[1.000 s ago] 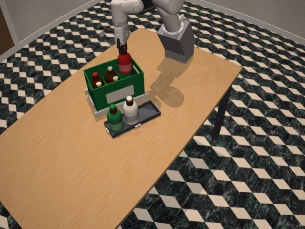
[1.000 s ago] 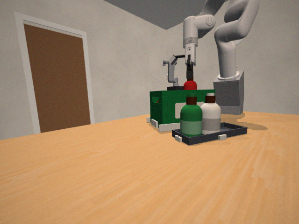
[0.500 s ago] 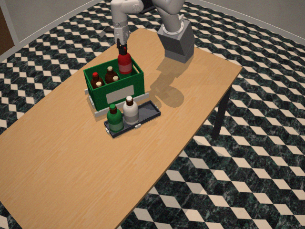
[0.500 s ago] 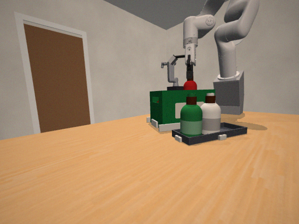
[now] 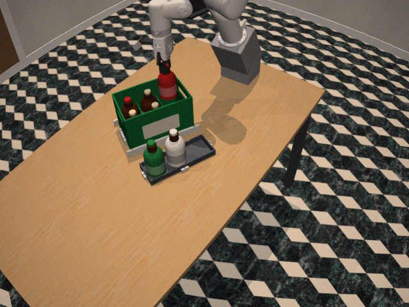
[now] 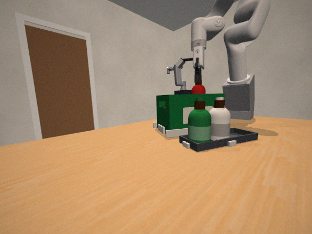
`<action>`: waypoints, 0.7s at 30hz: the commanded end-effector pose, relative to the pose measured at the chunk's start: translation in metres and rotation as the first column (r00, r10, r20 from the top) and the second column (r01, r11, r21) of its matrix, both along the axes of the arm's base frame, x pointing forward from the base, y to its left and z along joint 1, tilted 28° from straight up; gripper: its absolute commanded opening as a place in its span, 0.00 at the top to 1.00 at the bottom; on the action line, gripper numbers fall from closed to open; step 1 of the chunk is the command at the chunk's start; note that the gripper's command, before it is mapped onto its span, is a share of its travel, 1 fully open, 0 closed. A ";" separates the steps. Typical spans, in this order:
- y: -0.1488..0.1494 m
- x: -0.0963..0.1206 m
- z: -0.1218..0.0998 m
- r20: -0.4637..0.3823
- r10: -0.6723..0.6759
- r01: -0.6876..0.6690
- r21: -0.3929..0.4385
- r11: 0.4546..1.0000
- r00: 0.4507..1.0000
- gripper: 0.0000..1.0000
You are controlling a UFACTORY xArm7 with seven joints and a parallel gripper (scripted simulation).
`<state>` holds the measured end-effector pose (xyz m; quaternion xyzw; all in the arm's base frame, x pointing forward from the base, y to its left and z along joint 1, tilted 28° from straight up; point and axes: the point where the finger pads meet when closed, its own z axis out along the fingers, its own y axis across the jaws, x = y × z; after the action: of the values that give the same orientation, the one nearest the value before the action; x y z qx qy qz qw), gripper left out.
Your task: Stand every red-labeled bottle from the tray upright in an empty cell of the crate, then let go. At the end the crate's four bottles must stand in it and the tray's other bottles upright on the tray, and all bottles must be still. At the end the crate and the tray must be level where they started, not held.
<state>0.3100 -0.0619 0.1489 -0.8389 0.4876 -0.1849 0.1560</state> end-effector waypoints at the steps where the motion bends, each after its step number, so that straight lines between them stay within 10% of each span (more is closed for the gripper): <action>1: 0.000 0.002 -0.002 0.003 -0.001 0.001 -0.001 1.000 1.000 1.00; 21: 0.001 0.011 -0.018 0.003 -0.001 0.001 -0.001 1.000 1.000 1.00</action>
<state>0.3177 -0.0604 0.1336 -0.8389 0.4877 -0.1848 0.1554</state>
